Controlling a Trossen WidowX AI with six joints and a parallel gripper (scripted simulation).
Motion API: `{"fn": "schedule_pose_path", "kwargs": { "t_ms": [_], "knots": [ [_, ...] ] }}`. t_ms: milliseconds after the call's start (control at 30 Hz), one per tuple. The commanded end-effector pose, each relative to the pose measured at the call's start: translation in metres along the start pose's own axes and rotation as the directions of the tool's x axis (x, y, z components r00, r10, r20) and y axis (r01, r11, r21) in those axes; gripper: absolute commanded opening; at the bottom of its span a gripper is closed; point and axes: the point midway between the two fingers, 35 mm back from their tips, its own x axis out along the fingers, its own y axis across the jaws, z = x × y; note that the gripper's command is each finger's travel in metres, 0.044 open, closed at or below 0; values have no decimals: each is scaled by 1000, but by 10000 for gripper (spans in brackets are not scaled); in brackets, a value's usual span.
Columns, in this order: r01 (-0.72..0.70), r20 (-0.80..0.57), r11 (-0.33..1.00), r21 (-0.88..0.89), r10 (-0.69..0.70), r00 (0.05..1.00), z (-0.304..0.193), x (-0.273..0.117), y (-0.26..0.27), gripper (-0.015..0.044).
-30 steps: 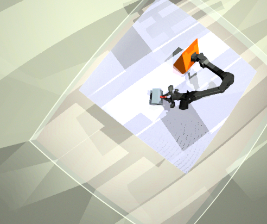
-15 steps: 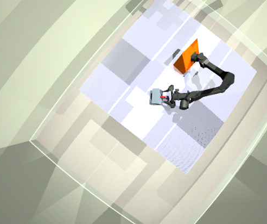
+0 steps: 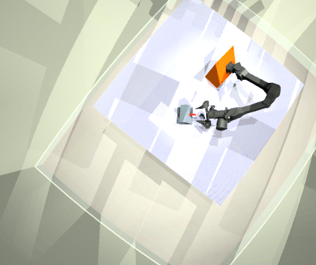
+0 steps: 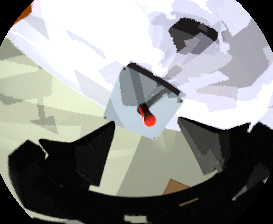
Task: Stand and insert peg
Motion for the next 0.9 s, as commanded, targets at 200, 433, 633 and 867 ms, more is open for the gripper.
{"fn": "schedule_pose_path", "kwargs": {
  "t_ms": [200,433,633,867],
  "knots": [
    [0,-8,1000,5,0,1000,-2,-17,-1,440],
    [0,-8,1000,5,0,1000,-2,-28,-1,440],
    [0,-8,1000,4,0,1000,-2,-38,-2,440],
    [0,-9,1000,4,0,1000,-1,-48,-2,440]
  ]
}}
